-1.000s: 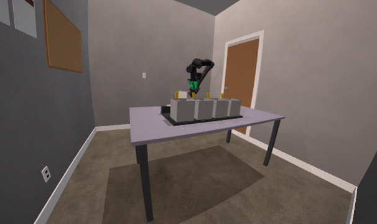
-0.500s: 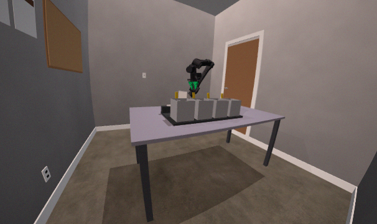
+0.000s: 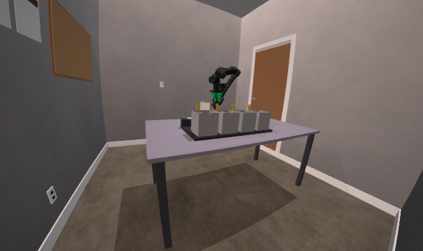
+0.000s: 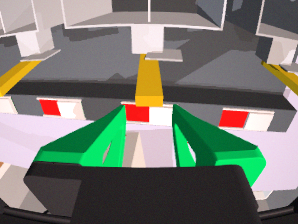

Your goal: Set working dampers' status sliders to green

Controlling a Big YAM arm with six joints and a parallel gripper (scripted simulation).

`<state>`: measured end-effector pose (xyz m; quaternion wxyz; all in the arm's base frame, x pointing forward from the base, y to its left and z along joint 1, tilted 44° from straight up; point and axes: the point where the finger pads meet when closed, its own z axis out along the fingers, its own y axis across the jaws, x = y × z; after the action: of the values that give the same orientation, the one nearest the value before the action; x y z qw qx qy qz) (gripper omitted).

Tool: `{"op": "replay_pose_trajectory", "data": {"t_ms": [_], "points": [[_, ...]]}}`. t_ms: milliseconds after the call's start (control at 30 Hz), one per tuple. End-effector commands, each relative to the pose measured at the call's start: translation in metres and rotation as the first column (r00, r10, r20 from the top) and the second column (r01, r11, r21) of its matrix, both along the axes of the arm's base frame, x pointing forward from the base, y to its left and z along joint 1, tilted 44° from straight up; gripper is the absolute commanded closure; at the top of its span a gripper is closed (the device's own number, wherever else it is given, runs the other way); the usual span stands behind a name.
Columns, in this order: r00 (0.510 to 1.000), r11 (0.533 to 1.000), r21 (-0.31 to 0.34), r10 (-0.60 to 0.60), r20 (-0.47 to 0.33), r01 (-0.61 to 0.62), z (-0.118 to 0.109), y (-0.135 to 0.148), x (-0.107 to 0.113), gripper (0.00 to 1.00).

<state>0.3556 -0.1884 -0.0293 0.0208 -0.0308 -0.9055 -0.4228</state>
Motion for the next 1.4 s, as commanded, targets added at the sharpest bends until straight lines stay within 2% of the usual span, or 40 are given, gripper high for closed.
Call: {"op": "replay_pose_trajectory", "data": {"t_ms": [0,833,967,1000,1133,1367], "points": [[1.000,1.000,0.005,0.007,-0.017,-0.007,-0.010,0.012,0.003,0.64],[1.000,1.000,0.005,0.008,-0.017,-0.008,-0.038,0.044,0.000,0.64],[1.000,1.000,0.004,0.008,-0.016,-0.008,-0.039,0.045,0.000,0.64],[1.000,1.000,-0.012,0.008,0.003,-0.008,-0.034,0.040,0.007,0.64],[1.000,1.000,0.002,0.009,-0.015,-0.008,-0.038,0.046,0.000,0.64],[1.000,1.000,-0.001,0.009,-0.011,-0.009,-0.038,0.045,0.003,0.64]]}}
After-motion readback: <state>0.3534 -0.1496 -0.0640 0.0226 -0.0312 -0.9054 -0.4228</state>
